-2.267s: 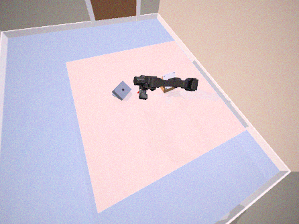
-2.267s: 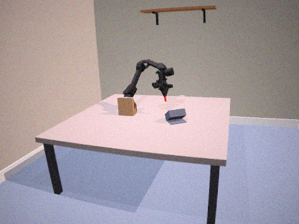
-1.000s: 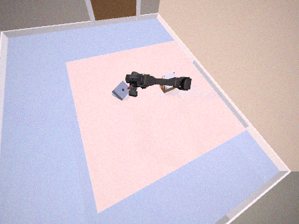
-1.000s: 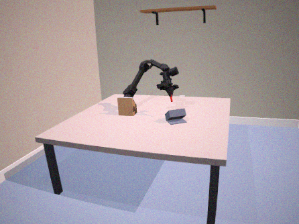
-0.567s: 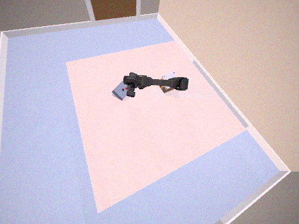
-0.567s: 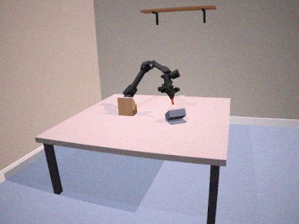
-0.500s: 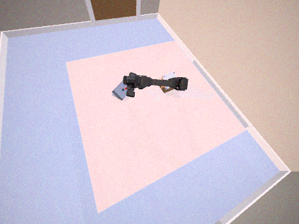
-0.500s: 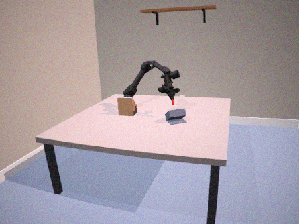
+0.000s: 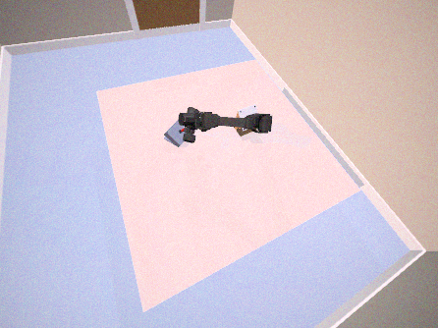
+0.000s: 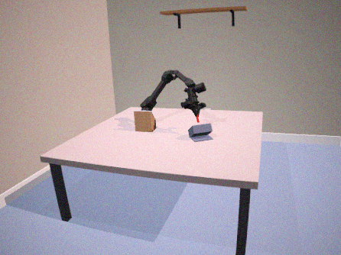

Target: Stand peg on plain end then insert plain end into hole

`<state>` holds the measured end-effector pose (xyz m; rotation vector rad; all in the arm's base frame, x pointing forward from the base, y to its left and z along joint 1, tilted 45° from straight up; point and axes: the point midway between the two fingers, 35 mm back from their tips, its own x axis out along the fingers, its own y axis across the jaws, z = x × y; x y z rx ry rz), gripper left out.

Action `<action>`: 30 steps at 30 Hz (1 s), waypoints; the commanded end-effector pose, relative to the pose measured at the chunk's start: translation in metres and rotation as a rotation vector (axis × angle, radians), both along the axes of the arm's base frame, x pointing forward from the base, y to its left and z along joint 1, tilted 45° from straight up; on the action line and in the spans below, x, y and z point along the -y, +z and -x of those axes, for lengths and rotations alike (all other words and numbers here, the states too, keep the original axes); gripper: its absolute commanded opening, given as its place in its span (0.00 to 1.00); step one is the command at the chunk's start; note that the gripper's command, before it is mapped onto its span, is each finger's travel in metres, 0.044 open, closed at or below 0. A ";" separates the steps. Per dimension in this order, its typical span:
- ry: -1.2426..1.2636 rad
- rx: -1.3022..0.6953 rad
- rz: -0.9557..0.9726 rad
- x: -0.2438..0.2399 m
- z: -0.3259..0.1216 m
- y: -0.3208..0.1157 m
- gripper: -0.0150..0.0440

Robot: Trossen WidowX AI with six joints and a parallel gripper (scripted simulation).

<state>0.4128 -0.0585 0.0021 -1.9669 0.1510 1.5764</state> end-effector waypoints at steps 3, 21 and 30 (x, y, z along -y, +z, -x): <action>-0.002 -0.003 0.003 -0.001 -0.001 -0.005 0.25; 0.001 0.004 0.002 -0.006 -0.006 -0.019 0.25; 0.002 0.006 0.002 -0.006 -0.007 -0.018 0.25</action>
